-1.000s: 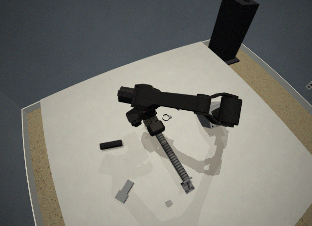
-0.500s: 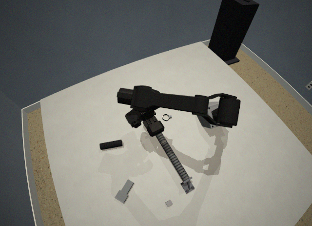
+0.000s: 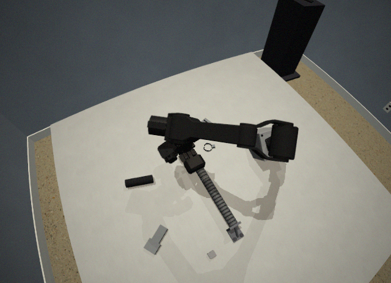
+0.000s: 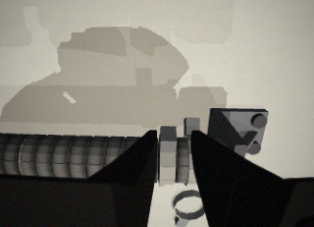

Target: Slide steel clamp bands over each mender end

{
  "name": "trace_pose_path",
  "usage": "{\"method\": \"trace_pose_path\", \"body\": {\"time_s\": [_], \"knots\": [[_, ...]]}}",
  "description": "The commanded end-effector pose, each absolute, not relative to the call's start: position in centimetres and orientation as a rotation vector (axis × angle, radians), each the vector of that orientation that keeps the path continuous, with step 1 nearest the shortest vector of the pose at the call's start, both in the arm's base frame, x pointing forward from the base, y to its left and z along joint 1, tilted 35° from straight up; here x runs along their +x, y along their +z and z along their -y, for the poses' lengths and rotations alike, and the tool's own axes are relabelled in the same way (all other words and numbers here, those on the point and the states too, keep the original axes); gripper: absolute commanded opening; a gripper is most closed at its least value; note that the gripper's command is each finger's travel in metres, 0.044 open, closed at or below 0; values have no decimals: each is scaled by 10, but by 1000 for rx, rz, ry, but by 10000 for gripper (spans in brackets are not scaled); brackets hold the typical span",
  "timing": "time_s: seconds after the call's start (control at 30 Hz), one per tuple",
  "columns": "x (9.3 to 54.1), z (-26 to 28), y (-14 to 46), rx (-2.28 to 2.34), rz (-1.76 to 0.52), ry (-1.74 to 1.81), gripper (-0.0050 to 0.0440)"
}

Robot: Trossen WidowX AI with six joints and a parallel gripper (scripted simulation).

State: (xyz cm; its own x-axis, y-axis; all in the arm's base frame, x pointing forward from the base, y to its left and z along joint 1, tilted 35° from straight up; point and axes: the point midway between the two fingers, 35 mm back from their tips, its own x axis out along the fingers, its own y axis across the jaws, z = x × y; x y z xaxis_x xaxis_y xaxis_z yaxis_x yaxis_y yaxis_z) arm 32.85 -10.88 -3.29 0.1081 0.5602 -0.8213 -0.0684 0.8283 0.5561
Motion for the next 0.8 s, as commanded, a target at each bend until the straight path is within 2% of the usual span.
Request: {"method": "trace_pose_path", "body": {"time_s": [0.0,0.63,0.77], "knots": [[326,101,-42,448,-1408,491,90],[326,94,-52,448,-1408,491,90],[328,96,-49,437,-1403,489,63]]}}
